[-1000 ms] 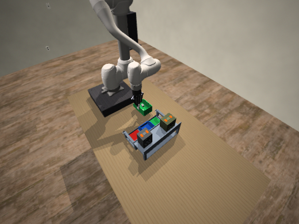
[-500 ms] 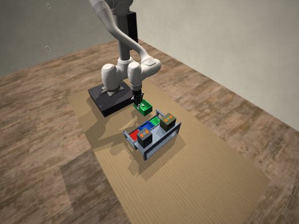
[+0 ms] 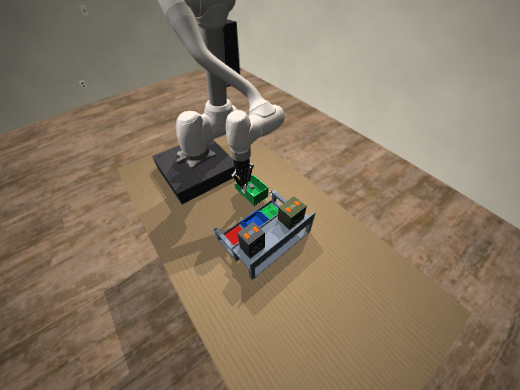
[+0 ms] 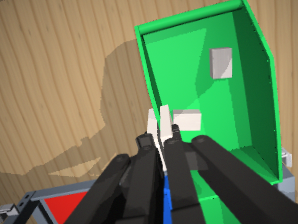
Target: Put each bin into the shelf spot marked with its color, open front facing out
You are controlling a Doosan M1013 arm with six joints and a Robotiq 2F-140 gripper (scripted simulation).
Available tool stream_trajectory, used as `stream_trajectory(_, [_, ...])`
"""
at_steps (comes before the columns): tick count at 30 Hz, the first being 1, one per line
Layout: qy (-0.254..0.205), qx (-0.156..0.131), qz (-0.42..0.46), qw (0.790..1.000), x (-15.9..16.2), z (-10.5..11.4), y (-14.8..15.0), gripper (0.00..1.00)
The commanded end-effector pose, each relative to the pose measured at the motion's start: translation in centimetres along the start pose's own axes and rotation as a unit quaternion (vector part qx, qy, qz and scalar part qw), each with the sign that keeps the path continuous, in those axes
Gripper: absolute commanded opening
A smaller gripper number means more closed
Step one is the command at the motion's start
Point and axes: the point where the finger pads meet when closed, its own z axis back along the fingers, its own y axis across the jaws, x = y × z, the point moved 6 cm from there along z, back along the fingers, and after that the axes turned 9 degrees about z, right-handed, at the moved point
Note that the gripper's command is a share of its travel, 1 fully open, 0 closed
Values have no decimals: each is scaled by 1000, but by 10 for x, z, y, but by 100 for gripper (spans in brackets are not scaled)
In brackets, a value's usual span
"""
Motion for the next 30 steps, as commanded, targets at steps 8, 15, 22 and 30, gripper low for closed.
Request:
stream_trajectory(8, [0,0,0,1000,9,0,-1,10])
stream_trajectory(15, [0,0,0,1000,10,0,-1,10])
stream_trajectory(22, [0,0,0,1000,10,0,-1,10])
stream_trajectory(30, [2,0,0,1000,10,0,-2,10])
